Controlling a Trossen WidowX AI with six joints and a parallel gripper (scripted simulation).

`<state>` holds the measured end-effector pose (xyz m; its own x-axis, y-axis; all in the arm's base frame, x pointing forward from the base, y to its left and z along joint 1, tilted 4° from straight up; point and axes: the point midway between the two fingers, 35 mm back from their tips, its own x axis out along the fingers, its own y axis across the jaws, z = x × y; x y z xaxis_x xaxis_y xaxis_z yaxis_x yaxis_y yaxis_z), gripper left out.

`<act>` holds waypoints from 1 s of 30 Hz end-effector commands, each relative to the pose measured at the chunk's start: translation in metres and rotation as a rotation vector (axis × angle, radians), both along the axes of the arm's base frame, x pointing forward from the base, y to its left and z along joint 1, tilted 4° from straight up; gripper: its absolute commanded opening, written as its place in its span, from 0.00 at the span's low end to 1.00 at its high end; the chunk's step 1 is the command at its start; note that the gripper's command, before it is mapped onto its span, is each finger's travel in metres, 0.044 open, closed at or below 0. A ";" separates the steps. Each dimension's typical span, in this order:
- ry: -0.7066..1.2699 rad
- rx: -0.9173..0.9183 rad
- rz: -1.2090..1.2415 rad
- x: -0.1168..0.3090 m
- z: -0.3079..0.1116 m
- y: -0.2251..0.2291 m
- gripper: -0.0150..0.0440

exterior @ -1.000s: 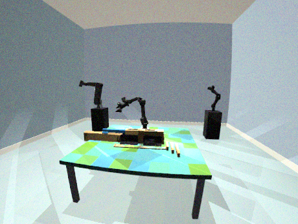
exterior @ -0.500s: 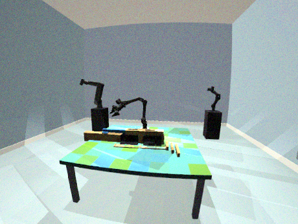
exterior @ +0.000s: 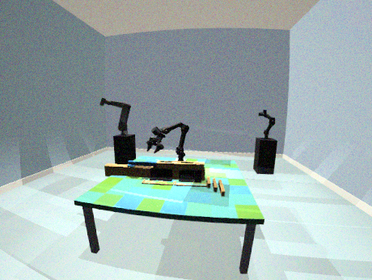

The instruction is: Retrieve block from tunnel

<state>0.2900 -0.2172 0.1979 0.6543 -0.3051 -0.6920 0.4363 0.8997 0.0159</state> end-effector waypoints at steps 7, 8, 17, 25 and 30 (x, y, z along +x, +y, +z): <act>0.058 0.138 0.276 0.019 -0.016 0.163 1.00; 0.067 0.149 0.304 0.017 -0.018 0.178 1.00; 0.164 0.223 0.549 -0.033 -0.036 0.295 1.00; 0.195 0.235 0.615 -0.054 -0.041 0.319 1.00; 0.206 0.278 0.426 -0.026 -0.040 0.287 1.00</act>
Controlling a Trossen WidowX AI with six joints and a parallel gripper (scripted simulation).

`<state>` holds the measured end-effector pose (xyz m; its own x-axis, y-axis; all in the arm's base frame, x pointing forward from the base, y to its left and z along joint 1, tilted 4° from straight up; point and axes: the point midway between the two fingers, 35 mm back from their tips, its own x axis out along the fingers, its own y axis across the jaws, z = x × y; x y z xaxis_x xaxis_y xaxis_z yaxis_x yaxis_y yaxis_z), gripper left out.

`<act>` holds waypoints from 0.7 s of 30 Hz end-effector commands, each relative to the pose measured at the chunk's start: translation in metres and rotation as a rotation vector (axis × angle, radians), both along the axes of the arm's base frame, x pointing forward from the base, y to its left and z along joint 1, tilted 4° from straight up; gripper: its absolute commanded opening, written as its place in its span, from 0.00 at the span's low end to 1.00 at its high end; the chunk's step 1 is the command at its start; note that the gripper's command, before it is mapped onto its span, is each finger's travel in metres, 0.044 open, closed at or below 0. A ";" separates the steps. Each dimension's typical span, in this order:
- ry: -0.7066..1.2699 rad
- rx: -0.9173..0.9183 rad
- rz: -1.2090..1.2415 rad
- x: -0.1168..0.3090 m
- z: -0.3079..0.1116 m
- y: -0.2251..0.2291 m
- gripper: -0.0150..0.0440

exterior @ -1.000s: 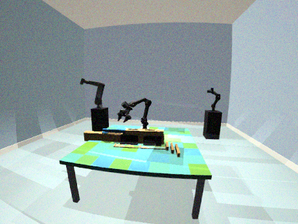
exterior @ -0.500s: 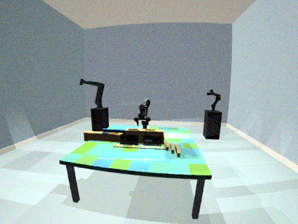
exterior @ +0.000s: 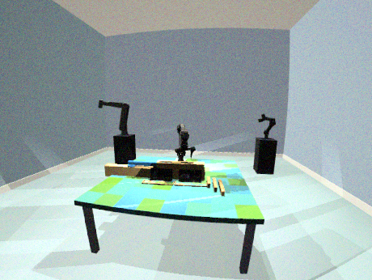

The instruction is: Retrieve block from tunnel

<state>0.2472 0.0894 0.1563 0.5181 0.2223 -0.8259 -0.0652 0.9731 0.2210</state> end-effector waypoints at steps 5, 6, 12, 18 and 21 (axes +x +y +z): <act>0.075 0.041 -0.389 0.052 0.001 -0.076 1.00; 0.084 0.048 -0.444 0.058 0.001 -0.089 1.00; 0.135 0.100 -0.775 0.080 -0.007 -0.177 1.00; 0.196 0.157 -1.072 0.070 -0.024 -0.270 1.00; 0.240 0.208 -1.236 0.051 -0.039 -0.315 1.00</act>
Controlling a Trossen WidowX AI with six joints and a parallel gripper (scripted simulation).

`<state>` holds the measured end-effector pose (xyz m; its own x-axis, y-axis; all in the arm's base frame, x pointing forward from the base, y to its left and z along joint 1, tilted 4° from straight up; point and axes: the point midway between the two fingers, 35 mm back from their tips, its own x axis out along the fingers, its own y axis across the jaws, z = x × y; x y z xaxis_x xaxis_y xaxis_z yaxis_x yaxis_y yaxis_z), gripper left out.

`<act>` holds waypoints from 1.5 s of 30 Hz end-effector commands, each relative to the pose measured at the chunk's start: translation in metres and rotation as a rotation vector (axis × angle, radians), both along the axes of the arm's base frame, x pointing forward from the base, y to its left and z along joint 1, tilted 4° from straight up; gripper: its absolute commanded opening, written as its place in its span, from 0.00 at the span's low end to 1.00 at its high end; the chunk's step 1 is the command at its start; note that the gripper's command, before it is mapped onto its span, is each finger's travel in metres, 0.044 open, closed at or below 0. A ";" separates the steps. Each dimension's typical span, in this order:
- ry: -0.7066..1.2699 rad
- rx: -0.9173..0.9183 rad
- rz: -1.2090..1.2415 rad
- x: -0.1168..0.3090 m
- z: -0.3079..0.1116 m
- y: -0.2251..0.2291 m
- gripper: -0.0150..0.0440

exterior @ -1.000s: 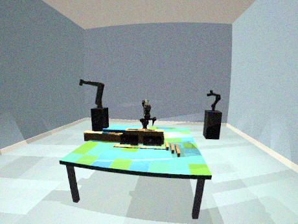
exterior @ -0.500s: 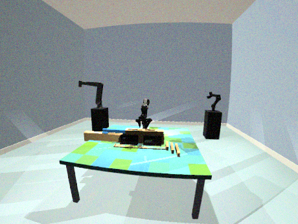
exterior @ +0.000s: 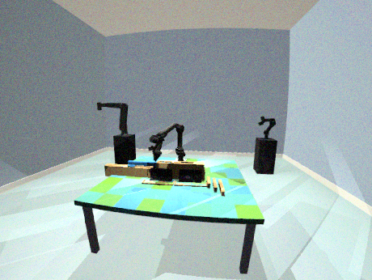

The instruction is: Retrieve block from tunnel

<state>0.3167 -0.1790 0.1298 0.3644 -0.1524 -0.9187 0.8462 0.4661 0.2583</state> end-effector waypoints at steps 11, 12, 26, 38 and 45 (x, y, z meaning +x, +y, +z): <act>0.050 0.120 -0.371 -0.046 -0.031 -0.093 1.00; 0.050 0.120 -0.371 -0.046 -0.032 -0.093 1.00; 0.050 0.120 -0.371 -0.044 -0.053 -0.093 1.00; 0.051 0.117 -0.367 -0.043 -0.064 -0.093 0.91; 0.051 0.117 -0.367 -0.043 -0.064 -0.093 0.60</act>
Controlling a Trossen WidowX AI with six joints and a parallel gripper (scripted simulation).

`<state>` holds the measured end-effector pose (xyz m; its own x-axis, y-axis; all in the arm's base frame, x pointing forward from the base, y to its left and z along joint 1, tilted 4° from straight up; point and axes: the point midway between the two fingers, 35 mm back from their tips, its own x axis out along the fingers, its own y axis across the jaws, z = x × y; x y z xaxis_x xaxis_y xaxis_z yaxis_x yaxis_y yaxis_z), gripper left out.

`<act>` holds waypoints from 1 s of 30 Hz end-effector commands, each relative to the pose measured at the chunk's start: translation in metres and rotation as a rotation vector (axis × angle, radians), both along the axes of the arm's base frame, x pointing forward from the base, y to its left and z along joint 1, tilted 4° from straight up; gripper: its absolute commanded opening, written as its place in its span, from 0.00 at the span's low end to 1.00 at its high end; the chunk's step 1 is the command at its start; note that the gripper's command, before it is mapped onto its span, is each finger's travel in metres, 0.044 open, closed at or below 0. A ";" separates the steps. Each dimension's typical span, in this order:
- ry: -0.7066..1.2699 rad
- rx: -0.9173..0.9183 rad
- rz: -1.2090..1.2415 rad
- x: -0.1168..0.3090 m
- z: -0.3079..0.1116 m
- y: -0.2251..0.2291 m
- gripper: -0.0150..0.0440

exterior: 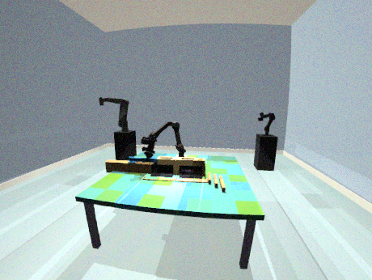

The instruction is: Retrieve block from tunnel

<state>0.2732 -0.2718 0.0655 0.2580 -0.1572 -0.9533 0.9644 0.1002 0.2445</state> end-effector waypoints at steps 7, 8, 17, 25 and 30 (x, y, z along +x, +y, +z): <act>0.000 0.000 0.000 0.000 0.001 0.000 0.39; 0.000 0.000 0.000 0.000 0.001 0.000 0.38; -0.001 0.002 -0.001 0.000 0.000 0.017 0.25; -0.001 0.006 -0.003 -0.002 -0.003 0.043 0.25; -0.002 0.008 -0.005 -0.004 -0.005 0.059 0.25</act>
